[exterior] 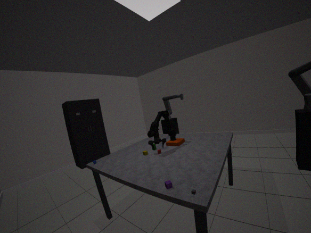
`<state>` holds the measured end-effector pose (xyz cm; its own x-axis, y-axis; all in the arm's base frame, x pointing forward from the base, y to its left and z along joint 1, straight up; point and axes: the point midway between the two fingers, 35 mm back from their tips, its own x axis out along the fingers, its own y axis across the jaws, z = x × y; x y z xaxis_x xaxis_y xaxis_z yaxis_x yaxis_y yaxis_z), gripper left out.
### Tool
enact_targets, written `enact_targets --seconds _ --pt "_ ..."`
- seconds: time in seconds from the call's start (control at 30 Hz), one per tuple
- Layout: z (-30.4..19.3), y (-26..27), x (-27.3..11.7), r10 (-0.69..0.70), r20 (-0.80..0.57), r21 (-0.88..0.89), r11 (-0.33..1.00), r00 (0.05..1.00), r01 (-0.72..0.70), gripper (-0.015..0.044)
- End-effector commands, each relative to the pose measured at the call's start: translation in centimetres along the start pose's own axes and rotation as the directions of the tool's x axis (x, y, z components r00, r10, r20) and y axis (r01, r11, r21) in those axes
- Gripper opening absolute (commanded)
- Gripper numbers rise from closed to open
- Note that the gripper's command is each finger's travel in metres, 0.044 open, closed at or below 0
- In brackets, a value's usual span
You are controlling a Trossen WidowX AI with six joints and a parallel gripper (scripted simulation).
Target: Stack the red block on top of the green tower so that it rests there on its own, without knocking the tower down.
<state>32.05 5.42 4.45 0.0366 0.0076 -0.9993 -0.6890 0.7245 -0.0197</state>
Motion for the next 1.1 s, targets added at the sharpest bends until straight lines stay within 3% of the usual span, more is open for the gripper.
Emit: enact_targets --seconds 0.0,0.57,1.07 --pt "-0.3 0.1 1.0 0.006 -0.014 0.003 1.0 1.0 -0.006 0.044" --pt "-0.4 0.2 3.8 0.006 -0.014 0.003 1.0 1.0 -0.006 0.044" --pt "-0.4 0.2 3.9 0.006 -0.014 0.003 1.0 1.0 -0.006 0.044"
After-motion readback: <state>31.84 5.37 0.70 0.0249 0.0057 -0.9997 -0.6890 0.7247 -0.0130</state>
